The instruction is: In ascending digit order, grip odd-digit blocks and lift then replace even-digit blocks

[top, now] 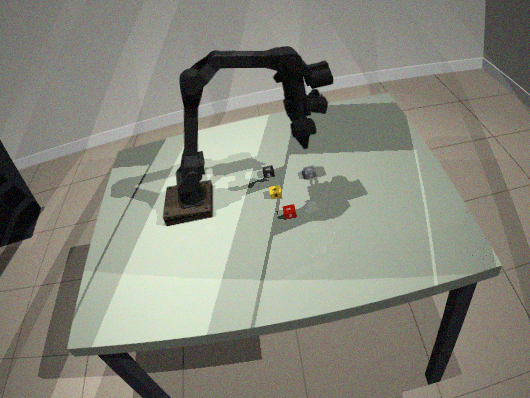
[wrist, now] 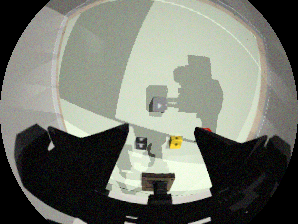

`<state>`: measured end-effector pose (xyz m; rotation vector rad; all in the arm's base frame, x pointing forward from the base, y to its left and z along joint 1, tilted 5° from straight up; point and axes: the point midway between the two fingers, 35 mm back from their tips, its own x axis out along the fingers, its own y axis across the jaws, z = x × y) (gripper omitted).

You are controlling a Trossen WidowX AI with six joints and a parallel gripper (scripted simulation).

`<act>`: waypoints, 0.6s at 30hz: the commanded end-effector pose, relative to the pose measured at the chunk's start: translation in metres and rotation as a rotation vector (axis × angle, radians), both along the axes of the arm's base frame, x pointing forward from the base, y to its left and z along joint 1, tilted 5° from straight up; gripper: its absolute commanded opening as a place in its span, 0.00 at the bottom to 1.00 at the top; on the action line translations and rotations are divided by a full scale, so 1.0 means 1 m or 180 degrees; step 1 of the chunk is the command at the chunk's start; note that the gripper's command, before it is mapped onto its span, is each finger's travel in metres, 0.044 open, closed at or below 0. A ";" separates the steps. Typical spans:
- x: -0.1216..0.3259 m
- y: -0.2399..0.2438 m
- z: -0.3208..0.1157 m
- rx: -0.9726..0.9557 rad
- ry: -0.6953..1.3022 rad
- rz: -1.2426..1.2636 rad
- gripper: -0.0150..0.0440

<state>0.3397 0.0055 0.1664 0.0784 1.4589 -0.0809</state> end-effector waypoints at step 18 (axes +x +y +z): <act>-0.082 -0.149 -0.007 -0.0028 0.0010 0.0011 0.93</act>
